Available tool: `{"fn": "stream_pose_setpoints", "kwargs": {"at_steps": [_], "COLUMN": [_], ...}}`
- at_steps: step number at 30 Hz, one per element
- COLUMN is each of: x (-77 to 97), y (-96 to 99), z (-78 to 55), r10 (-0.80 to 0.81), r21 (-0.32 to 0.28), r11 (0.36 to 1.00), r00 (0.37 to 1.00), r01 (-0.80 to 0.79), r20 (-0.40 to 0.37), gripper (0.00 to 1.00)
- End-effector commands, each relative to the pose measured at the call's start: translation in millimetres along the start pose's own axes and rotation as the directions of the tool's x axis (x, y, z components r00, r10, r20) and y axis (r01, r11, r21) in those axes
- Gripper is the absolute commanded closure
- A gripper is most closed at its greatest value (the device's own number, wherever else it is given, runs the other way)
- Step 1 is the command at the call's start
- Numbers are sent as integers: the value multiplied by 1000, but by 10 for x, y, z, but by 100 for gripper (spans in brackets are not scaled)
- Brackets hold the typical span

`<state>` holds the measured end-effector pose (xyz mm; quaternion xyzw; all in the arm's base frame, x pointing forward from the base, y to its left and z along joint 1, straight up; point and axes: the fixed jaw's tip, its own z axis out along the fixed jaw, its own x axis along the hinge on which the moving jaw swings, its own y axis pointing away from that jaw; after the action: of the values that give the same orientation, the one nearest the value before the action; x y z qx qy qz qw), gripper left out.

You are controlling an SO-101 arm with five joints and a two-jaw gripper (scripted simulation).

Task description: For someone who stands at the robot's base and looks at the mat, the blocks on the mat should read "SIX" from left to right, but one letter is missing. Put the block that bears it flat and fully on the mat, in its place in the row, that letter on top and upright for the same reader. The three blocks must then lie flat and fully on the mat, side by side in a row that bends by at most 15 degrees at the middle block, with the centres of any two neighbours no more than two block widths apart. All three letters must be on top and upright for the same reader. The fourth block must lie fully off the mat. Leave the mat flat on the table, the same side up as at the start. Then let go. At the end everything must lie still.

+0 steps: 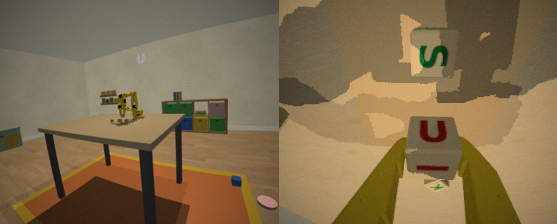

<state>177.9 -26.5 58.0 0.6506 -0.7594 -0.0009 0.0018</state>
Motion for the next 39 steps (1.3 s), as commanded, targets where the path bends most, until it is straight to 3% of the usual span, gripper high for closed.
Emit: {"fn": "stream_pose_setpoints", "kwargs": {"at_steps": [1, 39], "x": [-13, -16], "y": [-69, -71], "z": [-92, 21], "r10": [-2, -4], "r21": [66, 66], "r11": [998, 998], "r00": [1000, 1000], "r01": [1, 4], "r20": [2, 2], "gripper": [100, 100]}}
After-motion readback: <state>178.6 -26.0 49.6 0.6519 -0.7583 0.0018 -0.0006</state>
